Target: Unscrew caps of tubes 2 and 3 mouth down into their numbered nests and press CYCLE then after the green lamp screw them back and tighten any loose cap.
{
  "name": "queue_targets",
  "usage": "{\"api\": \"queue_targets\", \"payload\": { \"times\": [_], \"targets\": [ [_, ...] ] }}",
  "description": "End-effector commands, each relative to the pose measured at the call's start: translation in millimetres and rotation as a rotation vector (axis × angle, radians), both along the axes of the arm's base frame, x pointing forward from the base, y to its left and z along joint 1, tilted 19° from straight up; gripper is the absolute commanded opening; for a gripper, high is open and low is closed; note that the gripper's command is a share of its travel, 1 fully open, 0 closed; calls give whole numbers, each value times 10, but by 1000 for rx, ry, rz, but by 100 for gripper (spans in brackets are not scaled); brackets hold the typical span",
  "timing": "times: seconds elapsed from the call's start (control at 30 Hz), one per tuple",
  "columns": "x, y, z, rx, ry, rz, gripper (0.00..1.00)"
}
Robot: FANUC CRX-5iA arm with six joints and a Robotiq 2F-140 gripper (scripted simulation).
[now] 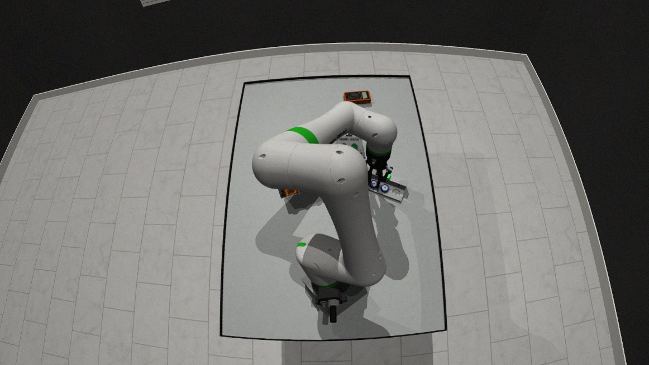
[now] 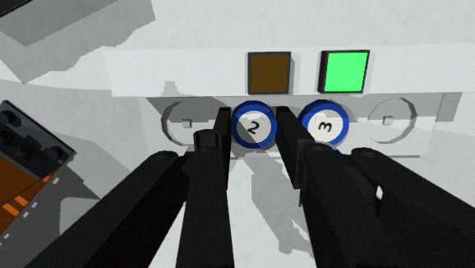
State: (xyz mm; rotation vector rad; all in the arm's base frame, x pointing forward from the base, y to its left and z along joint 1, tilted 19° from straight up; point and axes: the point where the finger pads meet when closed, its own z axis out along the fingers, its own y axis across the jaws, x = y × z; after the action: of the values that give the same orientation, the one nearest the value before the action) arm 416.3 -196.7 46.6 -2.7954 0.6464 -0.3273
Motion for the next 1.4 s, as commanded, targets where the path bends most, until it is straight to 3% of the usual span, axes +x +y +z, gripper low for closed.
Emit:
{"api": "queue_targets", "payload": {
  "times": [0.0, 0.1, 0.43, 0.5, 1.0, 1.23, 1.37],
  "targets": [
    [3, -6, 8, -1, -1, 0, 30],
    [3, -6, 8, -1, -1, 0, 30],
    [-133, -102, 479, -1, -1, 0, 30],
    [-133, -102, 479, -1, -1, 0, 30],
    [-339, -247, 1186, -1, -1, 0, 30],
    [-378, -275, 1322, -1, -1, 0, 30],
    [-361, 31, 1390, 79, 55, -277, 30]
  ]
}}
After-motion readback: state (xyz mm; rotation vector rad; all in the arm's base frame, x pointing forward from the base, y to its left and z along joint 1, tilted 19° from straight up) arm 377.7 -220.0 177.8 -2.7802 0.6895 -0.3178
